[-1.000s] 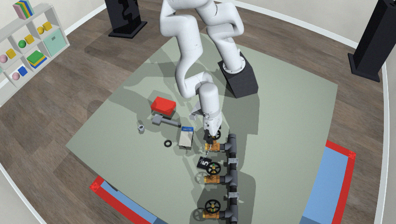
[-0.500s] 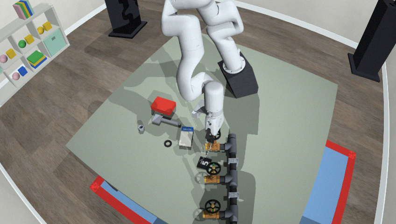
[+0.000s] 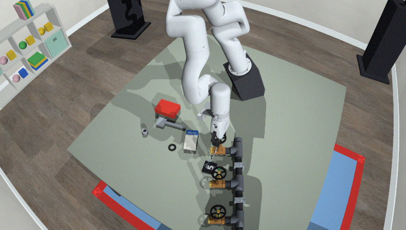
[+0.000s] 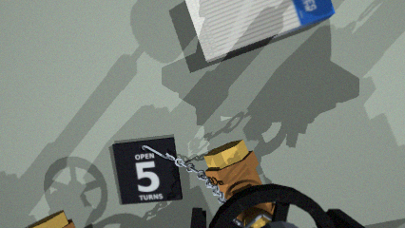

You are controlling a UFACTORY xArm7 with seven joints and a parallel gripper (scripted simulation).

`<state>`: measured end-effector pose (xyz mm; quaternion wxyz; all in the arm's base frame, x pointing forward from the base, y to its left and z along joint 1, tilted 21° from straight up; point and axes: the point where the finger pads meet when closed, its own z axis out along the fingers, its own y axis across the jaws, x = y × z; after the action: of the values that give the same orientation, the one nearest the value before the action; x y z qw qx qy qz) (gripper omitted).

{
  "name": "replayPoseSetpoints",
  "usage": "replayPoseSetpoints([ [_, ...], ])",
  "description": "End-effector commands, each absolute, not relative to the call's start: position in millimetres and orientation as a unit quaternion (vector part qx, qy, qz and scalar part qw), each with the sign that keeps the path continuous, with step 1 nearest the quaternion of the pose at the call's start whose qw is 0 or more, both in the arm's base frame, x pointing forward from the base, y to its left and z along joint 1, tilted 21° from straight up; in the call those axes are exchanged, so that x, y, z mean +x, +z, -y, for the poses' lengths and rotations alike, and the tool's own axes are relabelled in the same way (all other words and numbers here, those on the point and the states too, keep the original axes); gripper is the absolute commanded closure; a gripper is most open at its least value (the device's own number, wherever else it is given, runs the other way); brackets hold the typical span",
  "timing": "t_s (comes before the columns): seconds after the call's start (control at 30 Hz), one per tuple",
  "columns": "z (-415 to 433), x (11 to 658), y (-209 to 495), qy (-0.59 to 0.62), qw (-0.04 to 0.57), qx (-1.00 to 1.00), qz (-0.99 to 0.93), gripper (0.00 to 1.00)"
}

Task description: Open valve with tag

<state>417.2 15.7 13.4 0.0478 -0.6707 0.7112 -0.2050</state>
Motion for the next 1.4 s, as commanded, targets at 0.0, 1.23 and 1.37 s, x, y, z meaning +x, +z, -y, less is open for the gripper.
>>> replayPoseSetpoints([
  [0.0, -16.7, 417.9, 14.2, -0.206, 0.05, -0.671, -0.711, 1.0],
  [1.23, -16.7, 417.9, 14.2, -0.211, -0.034, -0.896, -0.39, 1.0],
  [1.37, -16.7, 417.9, 14.2, -0.205, -0.053, -0.926, -0.311, 1.0],
])
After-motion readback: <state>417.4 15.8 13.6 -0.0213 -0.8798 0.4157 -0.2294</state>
